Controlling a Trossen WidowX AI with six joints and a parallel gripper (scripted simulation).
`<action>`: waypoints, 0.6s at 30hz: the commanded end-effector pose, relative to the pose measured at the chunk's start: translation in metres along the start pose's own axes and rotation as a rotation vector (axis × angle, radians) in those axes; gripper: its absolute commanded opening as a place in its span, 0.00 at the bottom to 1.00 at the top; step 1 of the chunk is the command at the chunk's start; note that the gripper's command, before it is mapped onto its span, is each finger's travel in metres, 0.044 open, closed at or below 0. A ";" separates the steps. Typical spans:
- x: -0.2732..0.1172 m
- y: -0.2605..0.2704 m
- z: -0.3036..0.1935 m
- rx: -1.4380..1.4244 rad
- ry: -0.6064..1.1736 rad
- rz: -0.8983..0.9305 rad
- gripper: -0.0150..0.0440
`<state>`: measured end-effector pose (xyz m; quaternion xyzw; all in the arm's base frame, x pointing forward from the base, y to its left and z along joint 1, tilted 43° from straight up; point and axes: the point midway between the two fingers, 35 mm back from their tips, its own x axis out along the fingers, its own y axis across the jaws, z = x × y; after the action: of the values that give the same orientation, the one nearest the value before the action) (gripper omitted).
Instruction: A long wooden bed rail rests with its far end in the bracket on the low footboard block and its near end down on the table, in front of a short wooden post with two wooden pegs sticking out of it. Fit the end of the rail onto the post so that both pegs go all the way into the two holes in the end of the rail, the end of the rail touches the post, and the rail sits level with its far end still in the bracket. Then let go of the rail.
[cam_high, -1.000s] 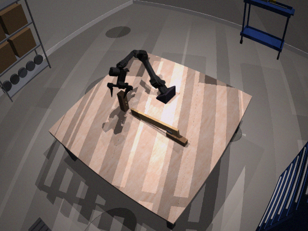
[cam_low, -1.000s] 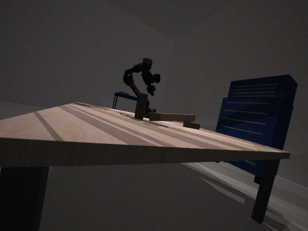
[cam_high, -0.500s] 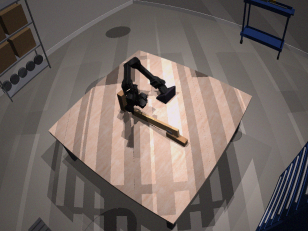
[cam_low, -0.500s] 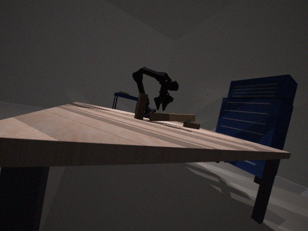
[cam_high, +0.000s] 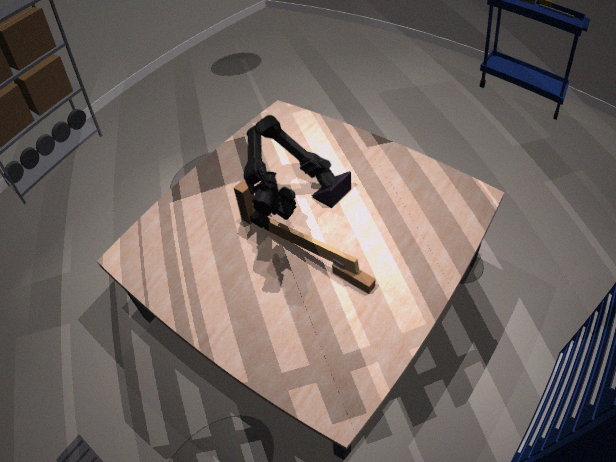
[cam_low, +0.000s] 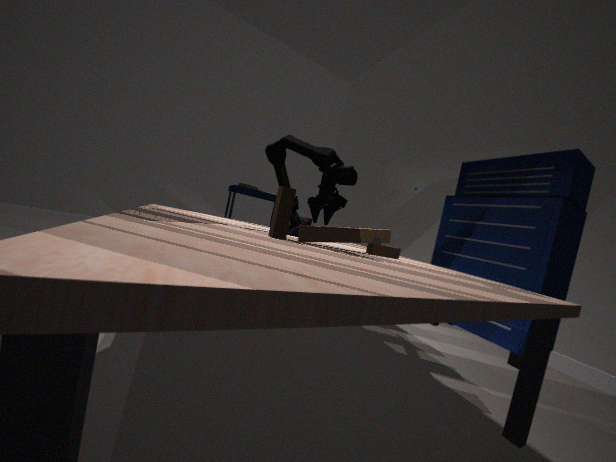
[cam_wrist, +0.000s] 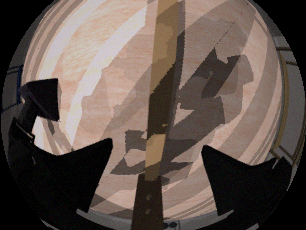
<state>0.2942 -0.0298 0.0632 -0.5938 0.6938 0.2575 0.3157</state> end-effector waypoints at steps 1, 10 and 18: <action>0.009 0.001 -0.001 -0.007 0.008 0.004 1.00; 0.023 0.000 -0.001 -0.008 0.008 0.004 1.00; 0.036 0.001 -0.001 -0.009 0.008 0.003 1.00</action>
<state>0.2918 -0.0491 0.0415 -0.5942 0.6938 0.2584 0.3144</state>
